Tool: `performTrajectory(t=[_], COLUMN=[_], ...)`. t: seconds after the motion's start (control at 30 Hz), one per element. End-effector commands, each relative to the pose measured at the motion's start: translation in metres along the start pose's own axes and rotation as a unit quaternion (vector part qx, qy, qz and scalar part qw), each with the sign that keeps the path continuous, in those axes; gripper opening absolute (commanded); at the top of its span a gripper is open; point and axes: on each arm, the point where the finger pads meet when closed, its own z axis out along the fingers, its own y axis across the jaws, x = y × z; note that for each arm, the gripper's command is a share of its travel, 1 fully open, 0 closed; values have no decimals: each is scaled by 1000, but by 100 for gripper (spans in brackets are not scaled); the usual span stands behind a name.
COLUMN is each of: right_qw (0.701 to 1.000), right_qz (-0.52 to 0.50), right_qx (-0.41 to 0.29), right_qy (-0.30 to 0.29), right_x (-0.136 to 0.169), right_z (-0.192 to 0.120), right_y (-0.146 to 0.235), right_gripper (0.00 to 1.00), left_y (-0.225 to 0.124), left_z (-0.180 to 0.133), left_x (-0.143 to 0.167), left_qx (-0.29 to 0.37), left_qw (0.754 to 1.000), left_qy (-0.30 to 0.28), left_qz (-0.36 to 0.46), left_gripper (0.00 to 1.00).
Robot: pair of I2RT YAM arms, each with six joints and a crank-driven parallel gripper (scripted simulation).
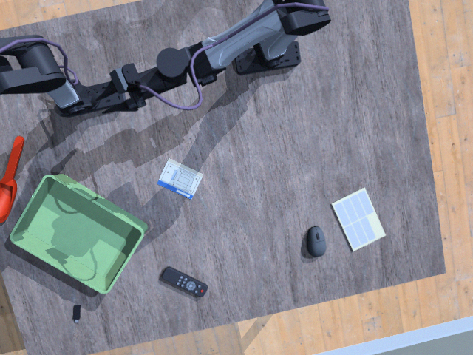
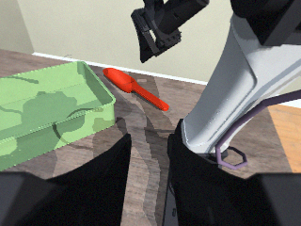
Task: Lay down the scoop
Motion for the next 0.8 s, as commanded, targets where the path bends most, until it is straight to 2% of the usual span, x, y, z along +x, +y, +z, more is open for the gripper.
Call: performTrajectory(t=[0.0, 0.07, 0.77], right_qw=[998, 998, 998], right_qz=[1, -2, -8], right_qx=[3, 2, 7], right_qy=[-61, -67, -62], right_x=[-49, -55, -54], right_z=[3, 3, 0], right_y=[-4, -3, -3], right_gripper=[60, 60, 60], left_y=[-4, -1, -1], left_z=[7, 8, 7], left_x=[-15, -16, -17], left_qx=[5, -3, -1], left_qw=[1000, 1000, 1000], left_qy=[-20, -23, -23], left_qz=[6, 8, 8], left_gripper=[33, 33, 33])
